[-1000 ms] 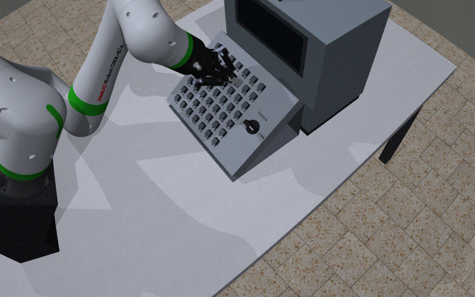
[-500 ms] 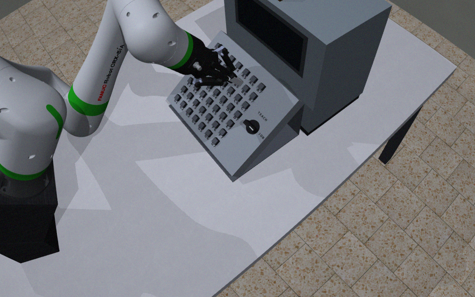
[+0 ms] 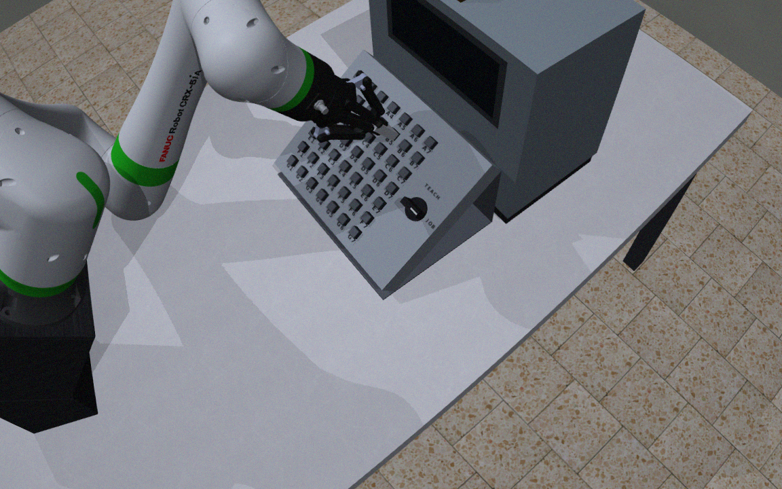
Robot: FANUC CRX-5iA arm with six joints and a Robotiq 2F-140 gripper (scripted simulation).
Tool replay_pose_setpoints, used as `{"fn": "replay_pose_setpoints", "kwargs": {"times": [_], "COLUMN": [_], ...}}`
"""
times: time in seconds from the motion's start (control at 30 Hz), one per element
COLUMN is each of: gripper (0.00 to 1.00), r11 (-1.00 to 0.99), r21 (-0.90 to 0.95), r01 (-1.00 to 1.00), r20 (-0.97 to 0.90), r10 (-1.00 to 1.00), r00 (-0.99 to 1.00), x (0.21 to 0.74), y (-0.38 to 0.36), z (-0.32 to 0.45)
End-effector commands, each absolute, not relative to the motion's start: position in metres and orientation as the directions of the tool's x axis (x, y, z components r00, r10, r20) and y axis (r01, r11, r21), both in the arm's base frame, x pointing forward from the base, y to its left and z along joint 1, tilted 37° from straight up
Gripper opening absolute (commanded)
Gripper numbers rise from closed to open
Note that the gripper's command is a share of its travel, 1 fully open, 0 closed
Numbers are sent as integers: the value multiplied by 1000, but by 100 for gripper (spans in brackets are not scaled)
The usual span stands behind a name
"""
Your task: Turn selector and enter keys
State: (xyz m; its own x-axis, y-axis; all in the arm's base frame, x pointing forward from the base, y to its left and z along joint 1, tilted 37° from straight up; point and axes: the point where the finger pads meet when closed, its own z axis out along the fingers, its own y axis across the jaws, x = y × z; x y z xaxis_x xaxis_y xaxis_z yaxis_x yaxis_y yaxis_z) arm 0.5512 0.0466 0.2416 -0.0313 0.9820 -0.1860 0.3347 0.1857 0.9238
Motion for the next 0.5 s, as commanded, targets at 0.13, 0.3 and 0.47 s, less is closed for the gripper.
{"fn": "replay_pose_setpoints", "kwargs": {"times": [0.13, 0.3, 0.47], "gripper": [0, 0, 0], "r11": [186, 186, 186], "r21": [924, 924, 924], "r01": [335, 335, 335], "r20": [-187, -187, -187], "r10": [982, 982, 982], "r00": [-31, -31, -31], "x": [542, 535, 529], "y": [47, 47, 47], "z": [245, 247, 250]}}
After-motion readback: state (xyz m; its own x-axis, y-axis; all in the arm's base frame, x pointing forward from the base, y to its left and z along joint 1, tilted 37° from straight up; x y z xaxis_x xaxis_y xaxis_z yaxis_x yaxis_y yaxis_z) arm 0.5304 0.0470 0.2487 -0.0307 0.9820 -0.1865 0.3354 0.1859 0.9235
